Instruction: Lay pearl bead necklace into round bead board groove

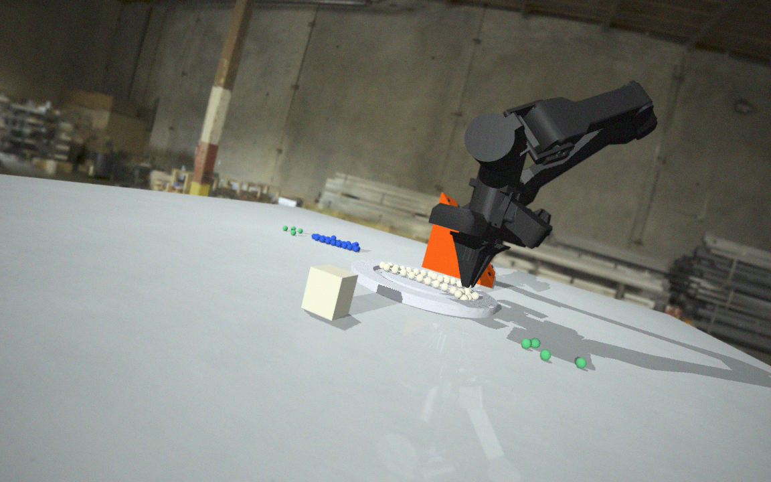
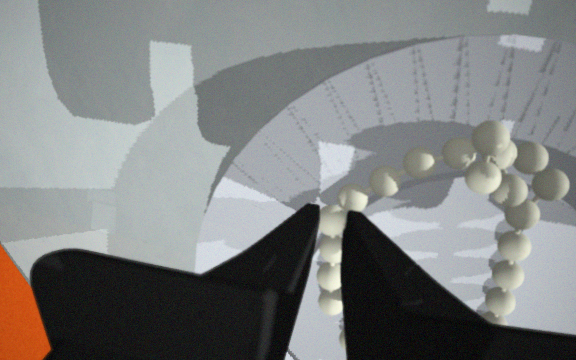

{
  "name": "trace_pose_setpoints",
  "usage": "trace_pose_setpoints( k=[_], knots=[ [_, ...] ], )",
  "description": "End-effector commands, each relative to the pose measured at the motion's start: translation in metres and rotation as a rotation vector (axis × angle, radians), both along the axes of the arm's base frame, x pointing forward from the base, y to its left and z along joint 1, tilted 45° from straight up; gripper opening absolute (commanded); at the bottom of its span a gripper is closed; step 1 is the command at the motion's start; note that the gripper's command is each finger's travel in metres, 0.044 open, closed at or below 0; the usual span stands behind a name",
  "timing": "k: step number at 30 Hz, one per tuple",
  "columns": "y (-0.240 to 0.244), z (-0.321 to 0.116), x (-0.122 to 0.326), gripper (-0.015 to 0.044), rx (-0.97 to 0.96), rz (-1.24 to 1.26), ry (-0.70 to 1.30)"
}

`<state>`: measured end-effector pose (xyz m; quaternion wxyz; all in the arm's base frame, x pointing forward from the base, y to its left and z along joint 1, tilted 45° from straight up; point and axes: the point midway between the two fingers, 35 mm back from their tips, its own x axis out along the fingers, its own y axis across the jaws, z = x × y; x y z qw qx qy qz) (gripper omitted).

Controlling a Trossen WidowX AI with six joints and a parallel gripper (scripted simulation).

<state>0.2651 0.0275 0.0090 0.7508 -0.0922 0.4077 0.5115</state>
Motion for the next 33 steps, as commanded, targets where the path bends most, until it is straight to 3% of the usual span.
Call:
trace_pose_setpoints(
  k=[1,16,33],
  knots=[
    [-0.0004,0.0003,0.0002,0.0053,0.000,-0.001,-0.001],
    [-0.0006,0.0012,-0.0013,0.0440,0.002,0.001,0.004],
    [-0.0033,0.0039,-0.0018,0.0440,0.006,-0.002,0.003]
  ],
)
